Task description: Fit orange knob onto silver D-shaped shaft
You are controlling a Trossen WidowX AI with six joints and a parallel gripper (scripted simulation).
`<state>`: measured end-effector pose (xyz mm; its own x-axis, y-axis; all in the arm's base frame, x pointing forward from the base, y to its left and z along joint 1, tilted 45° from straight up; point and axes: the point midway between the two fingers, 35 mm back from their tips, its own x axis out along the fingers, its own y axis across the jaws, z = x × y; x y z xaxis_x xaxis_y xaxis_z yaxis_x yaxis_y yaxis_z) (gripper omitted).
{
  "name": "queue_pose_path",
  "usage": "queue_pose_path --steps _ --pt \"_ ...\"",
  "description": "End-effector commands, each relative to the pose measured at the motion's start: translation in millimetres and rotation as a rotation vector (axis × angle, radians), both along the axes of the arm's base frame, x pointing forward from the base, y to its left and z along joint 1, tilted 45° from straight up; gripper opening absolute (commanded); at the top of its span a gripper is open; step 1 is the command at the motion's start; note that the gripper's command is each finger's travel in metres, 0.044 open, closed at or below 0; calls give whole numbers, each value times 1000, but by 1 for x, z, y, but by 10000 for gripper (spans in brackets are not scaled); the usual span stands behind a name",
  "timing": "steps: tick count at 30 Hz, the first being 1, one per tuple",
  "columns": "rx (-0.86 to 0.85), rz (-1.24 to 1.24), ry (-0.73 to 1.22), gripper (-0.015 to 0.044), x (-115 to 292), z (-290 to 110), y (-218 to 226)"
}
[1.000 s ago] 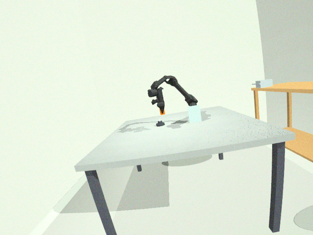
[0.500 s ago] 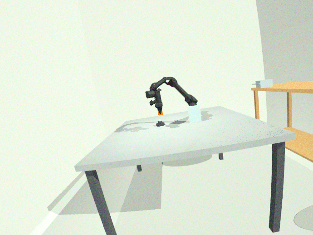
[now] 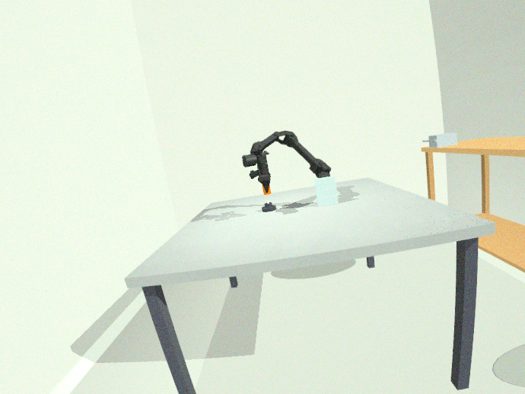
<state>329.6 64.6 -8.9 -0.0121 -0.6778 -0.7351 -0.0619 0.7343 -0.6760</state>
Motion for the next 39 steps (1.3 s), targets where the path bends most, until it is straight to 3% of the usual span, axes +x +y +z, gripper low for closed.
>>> queue_pose_path --steps 1,29,39 --pt "-1 5 -5 0 4 7 -10" --pt "-37 2 -6 0 18 47 -89" --pt "-37 105 94 0 18 48 -91"
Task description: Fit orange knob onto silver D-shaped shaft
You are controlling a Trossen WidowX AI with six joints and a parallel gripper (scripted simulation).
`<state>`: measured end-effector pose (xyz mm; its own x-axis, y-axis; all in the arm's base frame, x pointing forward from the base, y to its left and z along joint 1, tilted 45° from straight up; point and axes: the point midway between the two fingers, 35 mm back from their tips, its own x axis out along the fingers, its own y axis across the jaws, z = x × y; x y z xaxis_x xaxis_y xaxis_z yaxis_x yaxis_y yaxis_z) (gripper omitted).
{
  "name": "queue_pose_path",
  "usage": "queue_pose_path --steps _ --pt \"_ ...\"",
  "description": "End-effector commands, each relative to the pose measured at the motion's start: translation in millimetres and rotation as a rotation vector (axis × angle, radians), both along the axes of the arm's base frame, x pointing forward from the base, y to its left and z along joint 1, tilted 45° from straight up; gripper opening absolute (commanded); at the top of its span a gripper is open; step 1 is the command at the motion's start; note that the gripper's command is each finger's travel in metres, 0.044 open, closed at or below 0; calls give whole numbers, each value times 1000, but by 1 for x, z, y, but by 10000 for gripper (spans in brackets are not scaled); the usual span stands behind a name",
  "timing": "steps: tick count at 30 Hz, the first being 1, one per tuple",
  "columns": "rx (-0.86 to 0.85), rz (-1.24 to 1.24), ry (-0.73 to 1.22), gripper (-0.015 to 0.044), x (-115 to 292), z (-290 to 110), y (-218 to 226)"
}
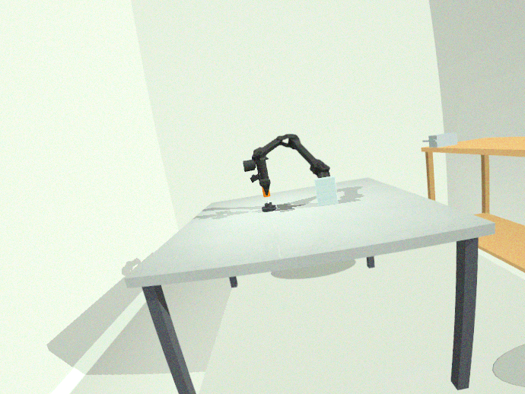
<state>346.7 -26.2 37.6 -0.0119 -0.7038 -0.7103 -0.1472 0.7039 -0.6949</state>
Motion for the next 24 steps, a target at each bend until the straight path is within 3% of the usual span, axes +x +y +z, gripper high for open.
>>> queue_pose_path --steps 1,7,24 --pt "-2 62 54 0 1 2 -1" --pt "-1 157 149 0 2 4 -3" --pt "-2 156 148 0 3 -12 -20"
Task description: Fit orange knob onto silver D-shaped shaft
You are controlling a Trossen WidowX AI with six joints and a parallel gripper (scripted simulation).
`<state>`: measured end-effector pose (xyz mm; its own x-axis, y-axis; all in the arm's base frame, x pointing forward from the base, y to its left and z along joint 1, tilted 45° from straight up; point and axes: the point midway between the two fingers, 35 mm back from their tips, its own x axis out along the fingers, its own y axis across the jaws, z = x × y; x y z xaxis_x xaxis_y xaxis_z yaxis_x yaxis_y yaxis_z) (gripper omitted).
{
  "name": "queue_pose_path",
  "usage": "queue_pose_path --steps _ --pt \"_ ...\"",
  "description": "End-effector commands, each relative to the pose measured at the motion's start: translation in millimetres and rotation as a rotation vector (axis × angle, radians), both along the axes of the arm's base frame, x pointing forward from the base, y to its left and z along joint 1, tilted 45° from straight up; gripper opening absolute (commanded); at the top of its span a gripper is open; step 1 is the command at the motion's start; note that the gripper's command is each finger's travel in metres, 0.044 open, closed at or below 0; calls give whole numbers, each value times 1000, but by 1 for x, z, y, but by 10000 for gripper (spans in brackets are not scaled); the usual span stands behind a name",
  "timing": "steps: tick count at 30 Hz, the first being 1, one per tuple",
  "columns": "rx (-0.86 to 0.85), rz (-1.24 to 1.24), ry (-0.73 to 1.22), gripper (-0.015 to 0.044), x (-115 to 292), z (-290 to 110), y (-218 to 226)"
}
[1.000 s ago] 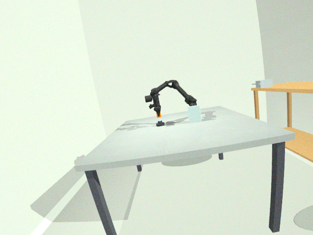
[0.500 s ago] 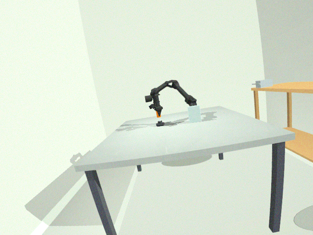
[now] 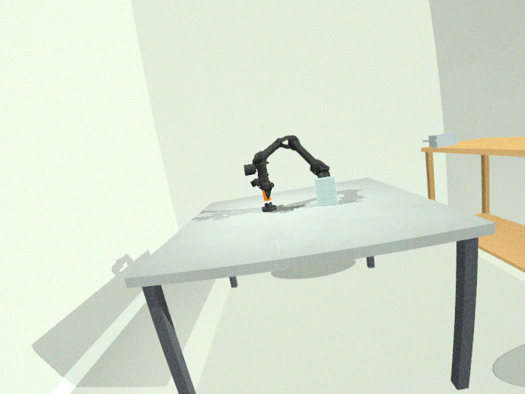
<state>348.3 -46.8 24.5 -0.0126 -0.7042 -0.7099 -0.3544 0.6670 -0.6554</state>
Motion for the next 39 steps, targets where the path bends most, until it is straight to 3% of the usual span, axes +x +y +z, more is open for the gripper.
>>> queue_pose_path --steps 1,39 --pt "-3 4 -4 0 1 2 1" --pt "-3 14 6 0 -1 -4 1"
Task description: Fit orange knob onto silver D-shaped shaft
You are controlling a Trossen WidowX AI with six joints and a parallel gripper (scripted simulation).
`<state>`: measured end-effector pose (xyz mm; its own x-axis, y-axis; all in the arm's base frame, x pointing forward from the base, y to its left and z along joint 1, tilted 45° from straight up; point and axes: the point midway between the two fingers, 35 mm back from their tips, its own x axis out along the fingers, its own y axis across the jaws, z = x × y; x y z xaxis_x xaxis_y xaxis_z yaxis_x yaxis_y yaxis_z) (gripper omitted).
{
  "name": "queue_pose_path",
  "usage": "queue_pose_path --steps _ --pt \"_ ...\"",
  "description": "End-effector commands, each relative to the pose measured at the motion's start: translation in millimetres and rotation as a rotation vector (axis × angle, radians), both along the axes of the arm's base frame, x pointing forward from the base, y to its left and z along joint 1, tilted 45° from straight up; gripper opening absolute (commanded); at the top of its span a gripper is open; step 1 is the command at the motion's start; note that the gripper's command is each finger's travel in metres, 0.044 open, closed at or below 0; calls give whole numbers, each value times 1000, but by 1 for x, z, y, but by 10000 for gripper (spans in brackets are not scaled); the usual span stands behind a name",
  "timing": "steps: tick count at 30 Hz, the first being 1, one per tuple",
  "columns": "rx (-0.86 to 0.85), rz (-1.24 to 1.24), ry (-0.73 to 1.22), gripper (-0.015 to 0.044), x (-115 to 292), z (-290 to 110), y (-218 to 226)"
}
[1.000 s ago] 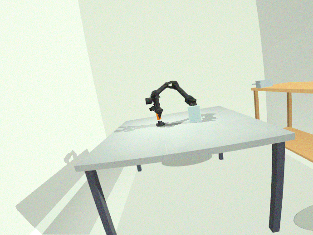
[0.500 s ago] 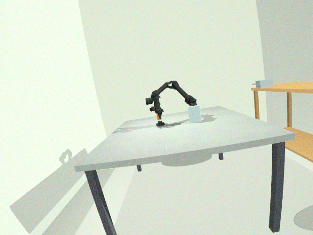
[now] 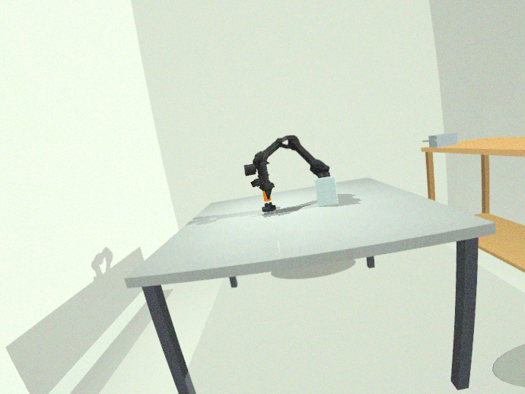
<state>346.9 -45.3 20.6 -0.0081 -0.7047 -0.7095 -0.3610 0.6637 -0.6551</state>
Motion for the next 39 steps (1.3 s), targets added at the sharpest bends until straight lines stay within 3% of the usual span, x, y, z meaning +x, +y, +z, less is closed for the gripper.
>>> queue_pose_path --steps 1,39 --pt "-3 5 4 0 0 0 0" --pt "-2 27 25 0 3 5 4"
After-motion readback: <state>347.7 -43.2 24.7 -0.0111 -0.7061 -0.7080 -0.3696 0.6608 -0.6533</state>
